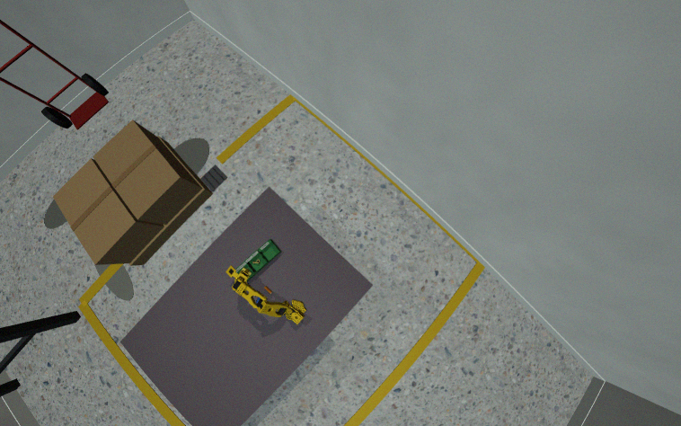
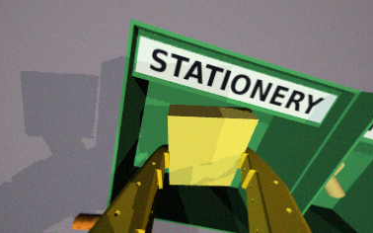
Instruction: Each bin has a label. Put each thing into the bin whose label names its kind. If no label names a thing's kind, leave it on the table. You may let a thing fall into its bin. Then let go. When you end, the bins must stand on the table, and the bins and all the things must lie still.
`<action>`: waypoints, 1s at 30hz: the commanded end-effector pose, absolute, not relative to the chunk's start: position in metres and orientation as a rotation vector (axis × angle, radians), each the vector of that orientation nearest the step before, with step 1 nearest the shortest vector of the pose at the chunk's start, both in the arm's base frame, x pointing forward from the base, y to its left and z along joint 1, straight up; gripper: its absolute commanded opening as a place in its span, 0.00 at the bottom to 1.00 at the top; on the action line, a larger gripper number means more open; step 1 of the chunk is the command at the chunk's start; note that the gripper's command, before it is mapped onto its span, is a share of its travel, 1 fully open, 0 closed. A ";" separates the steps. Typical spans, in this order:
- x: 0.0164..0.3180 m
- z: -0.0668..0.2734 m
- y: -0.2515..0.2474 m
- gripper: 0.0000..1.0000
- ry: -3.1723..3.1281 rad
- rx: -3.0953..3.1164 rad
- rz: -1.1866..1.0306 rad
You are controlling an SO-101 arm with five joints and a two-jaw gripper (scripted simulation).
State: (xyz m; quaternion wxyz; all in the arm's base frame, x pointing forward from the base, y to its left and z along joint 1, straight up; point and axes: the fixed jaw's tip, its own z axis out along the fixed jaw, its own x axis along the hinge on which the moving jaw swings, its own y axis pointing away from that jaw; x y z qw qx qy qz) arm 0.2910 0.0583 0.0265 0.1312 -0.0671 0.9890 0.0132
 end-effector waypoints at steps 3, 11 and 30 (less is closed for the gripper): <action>0.298 0.042 0.062 0.00 2.795 -0.193 0.054; 0.298 0.041 0.062 0.00 2.795 -0.193 0.054; 0.298 0.041 0.062 0.25 2.795 -0.193 0.054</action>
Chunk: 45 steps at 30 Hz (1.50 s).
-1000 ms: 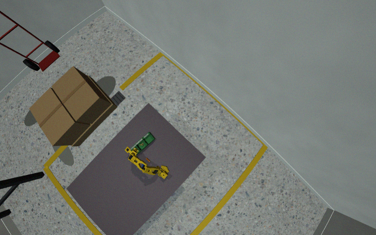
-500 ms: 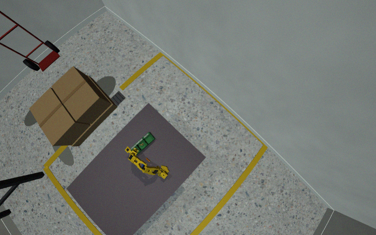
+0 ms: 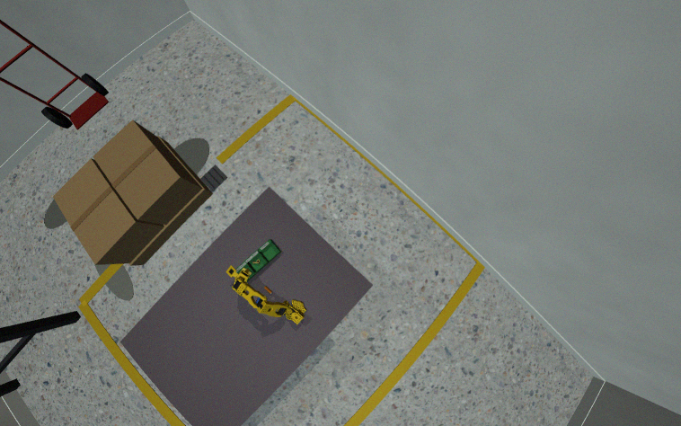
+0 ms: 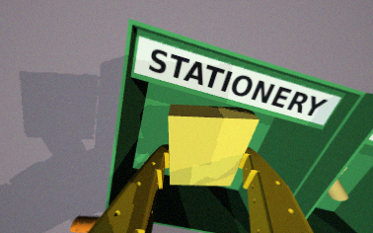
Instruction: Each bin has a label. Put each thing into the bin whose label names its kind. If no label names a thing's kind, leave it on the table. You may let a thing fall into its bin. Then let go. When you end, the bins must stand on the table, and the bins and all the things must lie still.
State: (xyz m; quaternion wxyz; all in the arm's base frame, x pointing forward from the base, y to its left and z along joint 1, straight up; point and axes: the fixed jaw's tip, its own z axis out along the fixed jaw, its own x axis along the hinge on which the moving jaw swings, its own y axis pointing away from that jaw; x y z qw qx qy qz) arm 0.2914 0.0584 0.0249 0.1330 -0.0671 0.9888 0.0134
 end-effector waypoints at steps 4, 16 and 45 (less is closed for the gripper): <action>0.298 0.041 0.062 0.30 2.795 -0.193 0.054; 0.298 0.042 0.062 0.32 2.795 -0.193 0.054; 0.285 0.089 0.060 0.32 2.795 -0.193 0.054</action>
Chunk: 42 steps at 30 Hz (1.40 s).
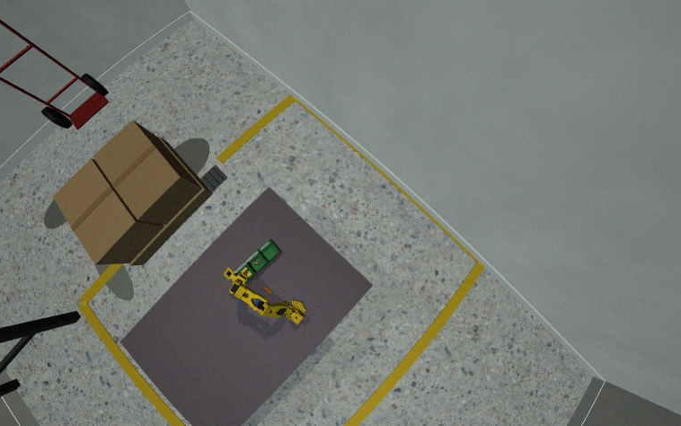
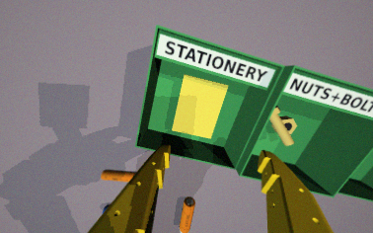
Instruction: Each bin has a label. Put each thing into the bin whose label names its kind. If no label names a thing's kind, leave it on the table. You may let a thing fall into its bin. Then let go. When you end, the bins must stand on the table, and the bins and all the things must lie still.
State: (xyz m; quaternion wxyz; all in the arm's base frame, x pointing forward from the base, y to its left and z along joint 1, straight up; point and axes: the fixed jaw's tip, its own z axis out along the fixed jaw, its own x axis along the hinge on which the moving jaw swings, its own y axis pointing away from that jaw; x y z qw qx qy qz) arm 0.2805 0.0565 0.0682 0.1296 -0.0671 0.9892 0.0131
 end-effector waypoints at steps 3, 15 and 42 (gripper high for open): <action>0.285 0.089 0.060 0.32 2.795 -0.193 0.054; 0.285 0.089 0.060 0.32 2.795 -0.193 0.054; 0.180 0.128 0.005 0.32 2.843 -0.026 -0.009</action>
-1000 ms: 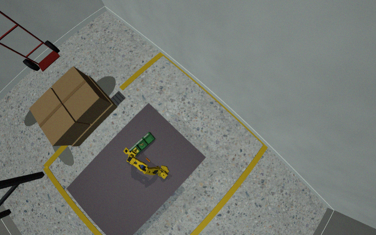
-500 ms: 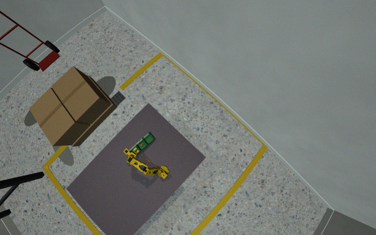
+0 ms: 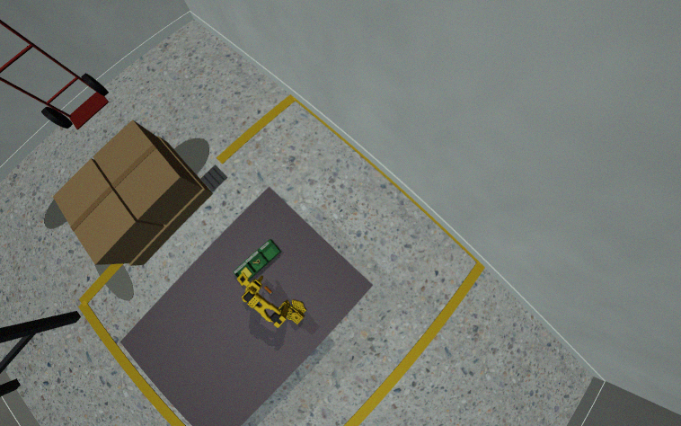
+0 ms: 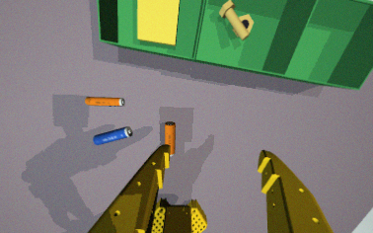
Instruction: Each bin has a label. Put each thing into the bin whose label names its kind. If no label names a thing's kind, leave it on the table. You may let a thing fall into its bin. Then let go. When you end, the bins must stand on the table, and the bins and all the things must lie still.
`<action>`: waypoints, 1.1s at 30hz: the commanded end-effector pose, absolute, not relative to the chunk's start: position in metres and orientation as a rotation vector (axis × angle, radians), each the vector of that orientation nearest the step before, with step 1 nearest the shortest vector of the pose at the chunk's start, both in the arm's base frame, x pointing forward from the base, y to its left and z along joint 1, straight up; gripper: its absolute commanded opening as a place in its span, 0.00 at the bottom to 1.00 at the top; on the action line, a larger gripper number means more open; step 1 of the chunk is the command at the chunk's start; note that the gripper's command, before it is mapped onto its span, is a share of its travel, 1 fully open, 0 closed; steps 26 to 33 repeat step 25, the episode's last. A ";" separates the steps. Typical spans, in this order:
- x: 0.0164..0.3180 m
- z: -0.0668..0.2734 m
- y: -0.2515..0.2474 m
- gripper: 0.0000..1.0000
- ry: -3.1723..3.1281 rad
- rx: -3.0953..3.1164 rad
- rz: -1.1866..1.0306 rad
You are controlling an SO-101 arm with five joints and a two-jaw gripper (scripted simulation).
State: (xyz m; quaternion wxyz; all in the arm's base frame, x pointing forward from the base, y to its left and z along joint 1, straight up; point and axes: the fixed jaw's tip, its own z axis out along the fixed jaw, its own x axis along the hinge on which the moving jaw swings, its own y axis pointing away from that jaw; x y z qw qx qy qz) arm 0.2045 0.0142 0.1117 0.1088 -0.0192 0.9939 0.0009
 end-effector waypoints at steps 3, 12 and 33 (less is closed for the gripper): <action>0.169 0.127 0.002 0.32 2.848 -0.010 -0.015; 0.164 0.126 0.001 0.32 2.849 -0.003 -0.017; 0.164 0.126 0.001 0.32 2.849 -0.003 -0.017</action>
